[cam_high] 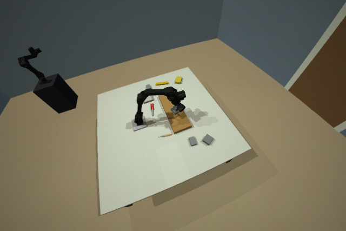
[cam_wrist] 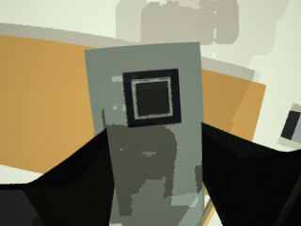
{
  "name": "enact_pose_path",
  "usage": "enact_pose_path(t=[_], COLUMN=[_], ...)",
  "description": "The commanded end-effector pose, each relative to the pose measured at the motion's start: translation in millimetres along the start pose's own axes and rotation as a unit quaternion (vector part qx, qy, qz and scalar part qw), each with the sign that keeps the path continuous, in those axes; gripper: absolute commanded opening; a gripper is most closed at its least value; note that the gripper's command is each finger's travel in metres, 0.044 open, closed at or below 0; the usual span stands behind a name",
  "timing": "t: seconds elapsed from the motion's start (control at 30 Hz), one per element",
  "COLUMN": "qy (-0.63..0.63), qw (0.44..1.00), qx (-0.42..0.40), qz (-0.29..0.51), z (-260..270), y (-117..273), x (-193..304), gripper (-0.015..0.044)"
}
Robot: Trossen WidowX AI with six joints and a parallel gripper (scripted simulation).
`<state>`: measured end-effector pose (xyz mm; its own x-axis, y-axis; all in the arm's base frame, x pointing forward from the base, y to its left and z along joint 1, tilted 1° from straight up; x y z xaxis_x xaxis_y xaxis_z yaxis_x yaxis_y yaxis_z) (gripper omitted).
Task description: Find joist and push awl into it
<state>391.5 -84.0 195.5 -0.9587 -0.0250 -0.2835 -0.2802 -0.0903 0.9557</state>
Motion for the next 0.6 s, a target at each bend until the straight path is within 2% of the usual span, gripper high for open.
enact_pose_path(t=[0.0,0.57], qy=[0.034,0.172], qw=[0.999,0.984], qx=[-0.008,-0.049], qz=[-0.002,0.007], z=[28,144], y=[-2,-13], x=[-3,6], gripper=[0.0,0.0])
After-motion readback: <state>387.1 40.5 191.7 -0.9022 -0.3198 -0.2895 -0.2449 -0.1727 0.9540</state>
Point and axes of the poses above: the point midway between the two fingers, 35 mm back from their tips, its own y axis back along the fingers, its own z axis across the jaws, x = y × z, the point moved 1 cm from there along y, back along the fingers, and after that the axes turned 14 degrees about -y, right-handed, at the moved point
